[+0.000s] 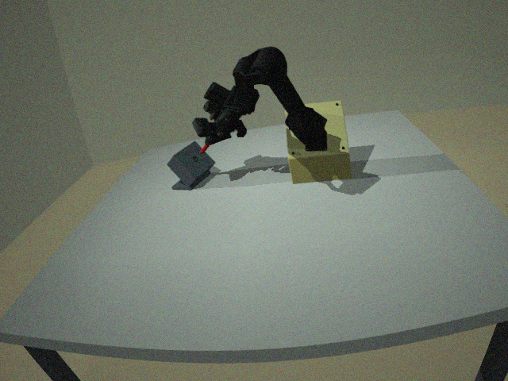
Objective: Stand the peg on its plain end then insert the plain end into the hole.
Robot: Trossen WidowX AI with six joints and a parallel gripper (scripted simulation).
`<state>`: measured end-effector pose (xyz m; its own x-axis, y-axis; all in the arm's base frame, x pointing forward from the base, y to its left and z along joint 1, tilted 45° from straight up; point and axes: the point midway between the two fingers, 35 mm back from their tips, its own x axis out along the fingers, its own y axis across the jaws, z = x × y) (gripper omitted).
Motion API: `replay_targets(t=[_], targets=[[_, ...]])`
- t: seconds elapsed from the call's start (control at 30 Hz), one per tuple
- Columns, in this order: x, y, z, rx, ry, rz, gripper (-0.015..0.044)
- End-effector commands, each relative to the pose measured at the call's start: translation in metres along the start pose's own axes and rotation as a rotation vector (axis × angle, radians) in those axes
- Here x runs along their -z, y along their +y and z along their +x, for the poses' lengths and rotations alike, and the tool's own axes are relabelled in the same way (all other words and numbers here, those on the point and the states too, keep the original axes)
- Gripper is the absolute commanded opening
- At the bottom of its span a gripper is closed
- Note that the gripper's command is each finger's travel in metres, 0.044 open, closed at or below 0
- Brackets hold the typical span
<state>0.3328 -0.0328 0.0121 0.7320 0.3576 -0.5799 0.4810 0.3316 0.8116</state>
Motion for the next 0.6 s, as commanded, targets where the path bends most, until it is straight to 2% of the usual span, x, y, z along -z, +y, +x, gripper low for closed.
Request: replay_targets(t=[0.0, 0.57], targets=[[-0.001, -0.001, 0.004, 0.000, -0.006, 0.008, 0.0000], [-0.003, -0.002, 0.015, -0.018, -0.028, 0.011, 0.0000]])
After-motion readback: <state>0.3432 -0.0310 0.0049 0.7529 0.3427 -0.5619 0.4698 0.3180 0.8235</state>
